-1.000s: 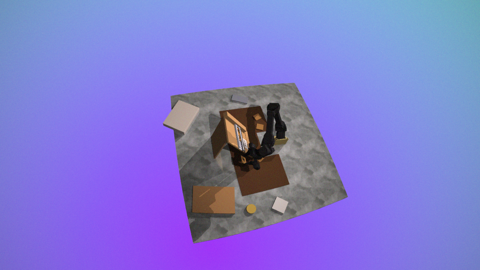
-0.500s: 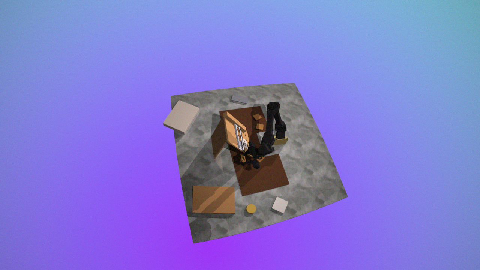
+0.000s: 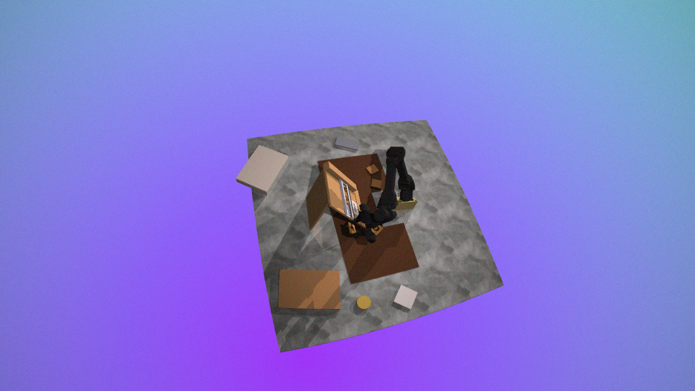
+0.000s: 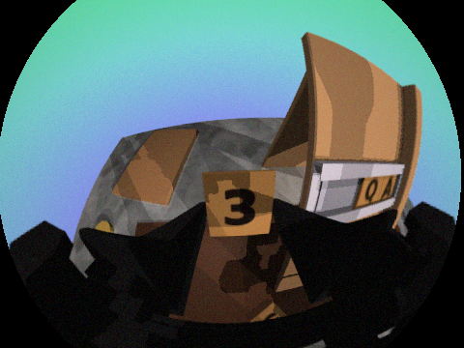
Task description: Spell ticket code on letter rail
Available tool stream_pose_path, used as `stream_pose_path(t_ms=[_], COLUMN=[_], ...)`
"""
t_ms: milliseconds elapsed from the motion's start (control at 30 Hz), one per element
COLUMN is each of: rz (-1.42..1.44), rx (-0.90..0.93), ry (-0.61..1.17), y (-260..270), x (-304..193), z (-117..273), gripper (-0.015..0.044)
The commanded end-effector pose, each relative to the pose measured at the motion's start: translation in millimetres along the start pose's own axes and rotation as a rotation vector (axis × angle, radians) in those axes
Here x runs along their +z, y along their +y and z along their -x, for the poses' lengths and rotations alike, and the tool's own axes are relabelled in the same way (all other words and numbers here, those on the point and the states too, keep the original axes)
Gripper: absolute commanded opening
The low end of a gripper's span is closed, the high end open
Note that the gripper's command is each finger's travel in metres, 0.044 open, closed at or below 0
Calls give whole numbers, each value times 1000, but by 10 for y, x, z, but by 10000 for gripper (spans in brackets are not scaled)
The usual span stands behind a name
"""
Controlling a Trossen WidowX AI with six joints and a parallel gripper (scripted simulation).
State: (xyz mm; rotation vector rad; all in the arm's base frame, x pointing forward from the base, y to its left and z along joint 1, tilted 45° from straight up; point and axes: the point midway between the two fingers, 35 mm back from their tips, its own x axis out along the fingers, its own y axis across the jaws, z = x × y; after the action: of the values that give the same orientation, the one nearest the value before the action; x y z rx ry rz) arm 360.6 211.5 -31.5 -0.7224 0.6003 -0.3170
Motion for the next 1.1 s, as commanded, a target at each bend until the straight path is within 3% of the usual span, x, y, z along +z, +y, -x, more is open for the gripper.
stream_pose_path(t_ms=[0,1067], rz=[-1,0], rx=[4,4], ry=[-1,-1], y=[-20,-179], x=[11,9], z=[4,1], gripper=[0,0])
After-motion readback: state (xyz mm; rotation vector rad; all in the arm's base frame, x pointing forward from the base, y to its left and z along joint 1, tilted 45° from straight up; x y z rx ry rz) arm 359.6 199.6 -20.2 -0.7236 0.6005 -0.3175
